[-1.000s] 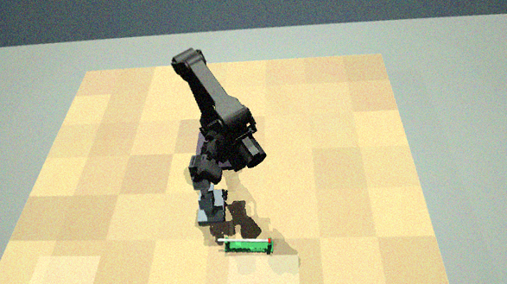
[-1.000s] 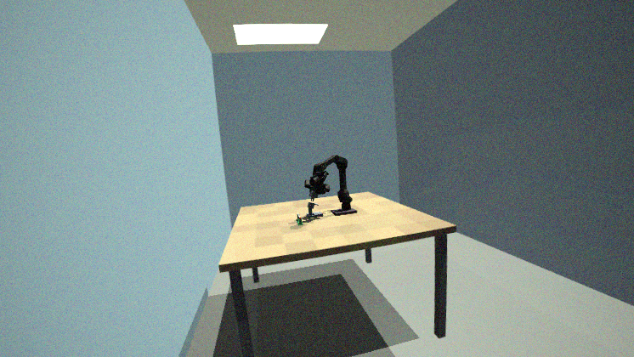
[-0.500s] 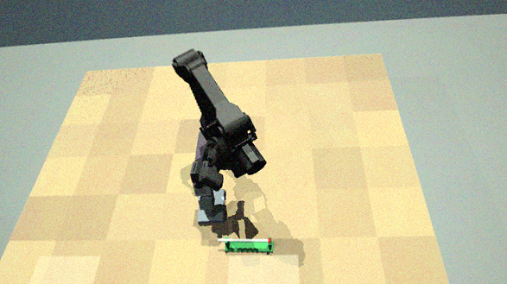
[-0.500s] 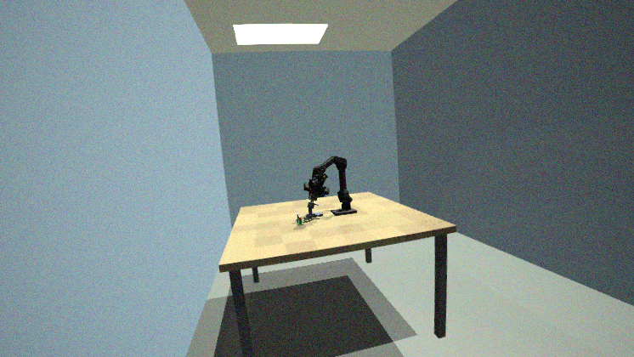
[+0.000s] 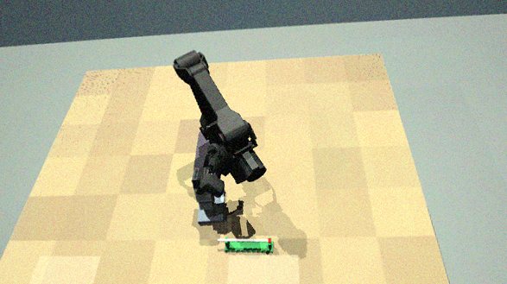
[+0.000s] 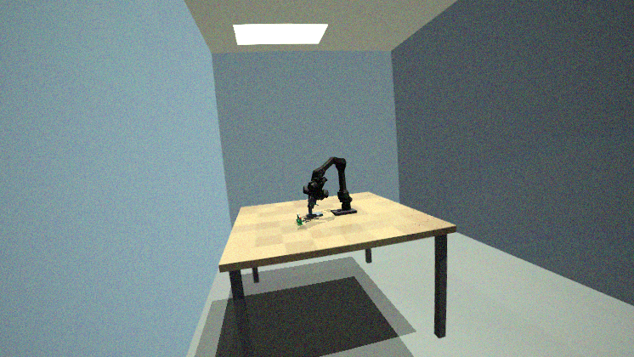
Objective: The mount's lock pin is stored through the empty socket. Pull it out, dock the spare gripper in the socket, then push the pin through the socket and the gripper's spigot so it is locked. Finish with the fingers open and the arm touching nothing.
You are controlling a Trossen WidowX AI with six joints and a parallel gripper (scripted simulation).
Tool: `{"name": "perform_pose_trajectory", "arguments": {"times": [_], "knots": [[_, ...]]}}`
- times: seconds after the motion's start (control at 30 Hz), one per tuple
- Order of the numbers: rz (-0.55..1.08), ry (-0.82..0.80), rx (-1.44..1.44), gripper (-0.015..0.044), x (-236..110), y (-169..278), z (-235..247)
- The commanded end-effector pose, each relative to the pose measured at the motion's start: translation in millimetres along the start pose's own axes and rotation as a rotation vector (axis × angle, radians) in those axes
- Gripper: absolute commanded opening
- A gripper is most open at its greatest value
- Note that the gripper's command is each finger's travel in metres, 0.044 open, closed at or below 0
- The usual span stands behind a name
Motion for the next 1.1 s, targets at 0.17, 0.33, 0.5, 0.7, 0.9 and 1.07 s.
{"name": "perform_pose_trajectory", "arguments": {"times": [0.17, 0.33, 0.5, 0.7, 0.9, 1.07], "knots": [[0.004, 0.003, -0.004, 0.0, 1.3, -0.7, 0.1], [0.004, 0.003, -0.004, 0.0, 1.3, -0.7, 0.1], [0.004, 0.003, -0.004, 0.0079, 1.3, -0.7, 0.1], [0.004, 0.003, -0.004, 0.0236, 1.3, -0.7, 0.1], [0.004, 0.003, -0.004, 0.0394, 1.3, -0.7, 0.1], [0.004, 0.003, -0.005, 0.044, -0.5, 1.0, 0.1]]}}
Point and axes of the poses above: the point midway between the two fingers, 35 mm back from their tips, its own x axis out along the fingers, its own z axis across the jaws, y = z × x, the point moved 2 cm from there along -x, back along the fingers, and after that the axes turned 1 degree about x, right-handed, at the moved point
